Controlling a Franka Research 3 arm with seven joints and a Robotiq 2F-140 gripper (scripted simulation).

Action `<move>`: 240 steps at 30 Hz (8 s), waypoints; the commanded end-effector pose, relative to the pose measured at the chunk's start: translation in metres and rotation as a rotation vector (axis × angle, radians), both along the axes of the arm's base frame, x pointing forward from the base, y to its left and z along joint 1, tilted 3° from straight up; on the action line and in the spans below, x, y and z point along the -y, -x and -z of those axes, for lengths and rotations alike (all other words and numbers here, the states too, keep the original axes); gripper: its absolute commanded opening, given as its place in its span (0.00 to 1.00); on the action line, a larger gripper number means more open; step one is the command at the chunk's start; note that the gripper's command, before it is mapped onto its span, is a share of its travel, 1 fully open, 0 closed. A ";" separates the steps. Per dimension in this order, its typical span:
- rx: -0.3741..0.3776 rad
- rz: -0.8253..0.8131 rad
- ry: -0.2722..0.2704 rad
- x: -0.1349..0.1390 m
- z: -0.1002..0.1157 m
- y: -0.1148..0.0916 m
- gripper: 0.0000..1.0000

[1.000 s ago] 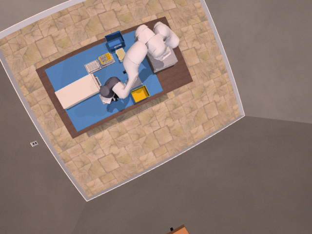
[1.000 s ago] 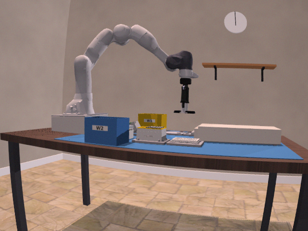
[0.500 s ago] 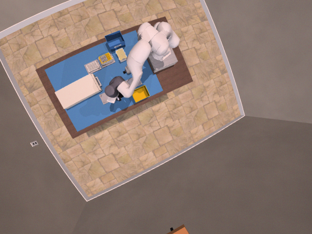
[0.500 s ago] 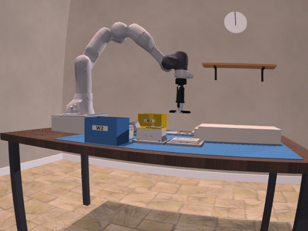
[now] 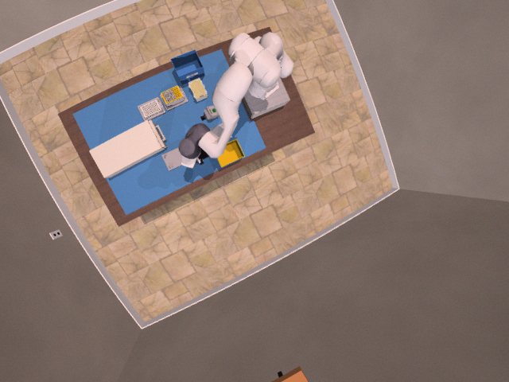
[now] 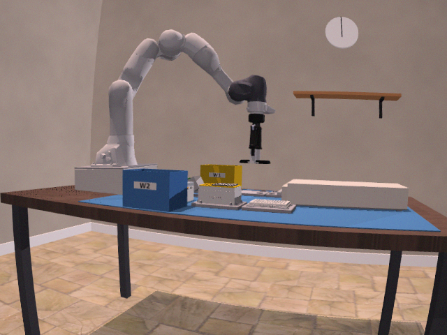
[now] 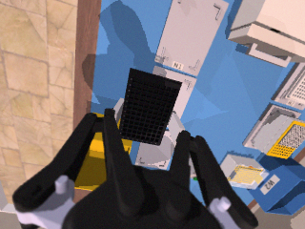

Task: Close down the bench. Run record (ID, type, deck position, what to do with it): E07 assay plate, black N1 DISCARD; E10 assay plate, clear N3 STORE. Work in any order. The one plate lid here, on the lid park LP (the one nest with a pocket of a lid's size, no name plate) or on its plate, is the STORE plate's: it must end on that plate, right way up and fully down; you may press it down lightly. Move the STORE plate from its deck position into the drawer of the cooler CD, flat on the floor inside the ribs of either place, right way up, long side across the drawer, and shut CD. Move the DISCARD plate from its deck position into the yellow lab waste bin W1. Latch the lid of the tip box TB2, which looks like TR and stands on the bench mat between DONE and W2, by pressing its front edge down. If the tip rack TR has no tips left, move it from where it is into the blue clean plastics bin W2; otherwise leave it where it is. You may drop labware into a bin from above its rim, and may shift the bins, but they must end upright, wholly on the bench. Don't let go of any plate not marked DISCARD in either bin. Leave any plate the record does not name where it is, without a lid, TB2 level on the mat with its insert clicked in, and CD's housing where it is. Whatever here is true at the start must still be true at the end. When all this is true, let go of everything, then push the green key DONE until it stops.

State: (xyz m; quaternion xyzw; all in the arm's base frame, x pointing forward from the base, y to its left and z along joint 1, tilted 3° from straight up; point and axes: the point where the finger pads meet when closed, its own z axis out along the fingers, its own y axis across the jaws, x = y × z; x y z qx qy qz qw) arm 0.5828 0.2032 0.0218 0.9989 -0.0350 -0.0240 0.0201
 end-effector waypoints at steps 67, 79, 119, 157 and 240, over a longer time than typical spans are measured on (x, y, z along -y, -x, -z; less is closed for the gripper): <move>0.012 0.019 -0.001 -0.073 -0.004 0.144 0.00; 0.012 0.019 -0.001 -0.084 -0.005 0.168 0.00; 0.012 0.019 -0.001 -0.091 -0.005 0.181 0.66; 0.011 0.016 -0.002 -0.014 -0.023 0.197 0.00; 0.011 0.016 -0.002 0.215 -0.076 0.244 0.00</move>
